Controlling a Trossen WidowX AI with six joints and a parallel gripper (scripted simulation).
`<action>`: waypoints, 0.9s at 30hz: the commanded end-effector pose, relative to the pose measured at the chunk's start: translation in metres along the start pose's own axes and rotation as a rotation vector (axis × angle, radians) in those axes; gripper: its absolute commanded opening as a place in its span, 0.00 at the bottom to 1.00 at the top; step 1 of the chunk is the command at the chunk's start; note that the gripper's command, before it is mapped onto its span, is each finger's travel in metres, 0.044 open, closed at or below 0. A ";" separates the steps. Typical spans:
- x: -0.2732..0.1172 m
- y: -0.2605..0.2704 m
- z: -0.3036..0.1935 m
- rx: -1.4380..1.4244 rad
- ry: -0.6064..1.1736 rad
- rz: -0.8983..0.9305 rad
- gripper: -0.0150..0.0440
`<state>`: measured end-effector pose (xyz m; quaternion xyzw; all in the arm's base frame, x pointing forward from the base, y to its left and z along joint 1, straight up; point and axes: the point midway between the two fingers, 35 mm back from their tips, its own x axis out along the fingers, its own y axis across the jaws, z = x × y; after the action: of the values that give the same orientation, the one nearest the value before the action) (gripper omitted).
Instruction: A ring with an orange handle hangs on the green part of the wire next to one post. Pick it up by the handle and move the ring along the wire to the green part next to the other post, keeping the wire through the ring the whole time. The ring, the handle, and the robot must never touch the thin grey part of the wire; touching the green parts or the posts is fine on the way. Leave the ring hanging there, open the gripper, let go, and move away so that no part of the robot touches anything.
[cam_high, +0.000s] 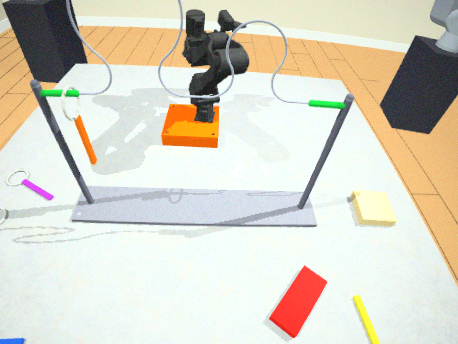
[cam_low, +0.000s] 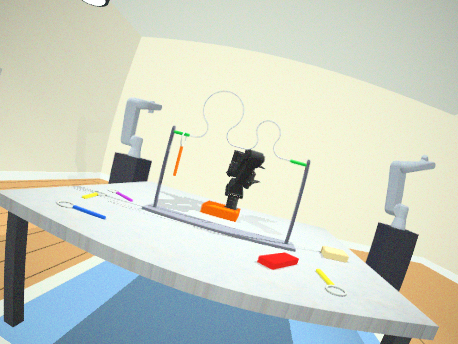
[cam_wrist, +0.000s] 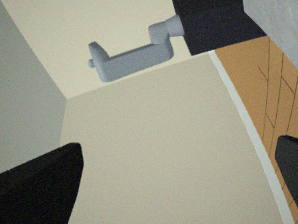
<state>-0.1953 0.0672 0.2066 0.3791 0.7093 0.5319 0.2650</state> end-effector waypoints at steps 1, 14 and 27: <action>-0.001 0.000 -0.002 -0.006 0.012 -0.002 0.89; -0.112 -0.036 -0.145 -0.390 0.948 0.015 0.53; -0.306 -0.051 -0.165 -0.544 1.827 0.374 0.53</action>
<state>-0.1865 -0.2599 0.2011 -0.1293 0.4621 0.8096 -0.3382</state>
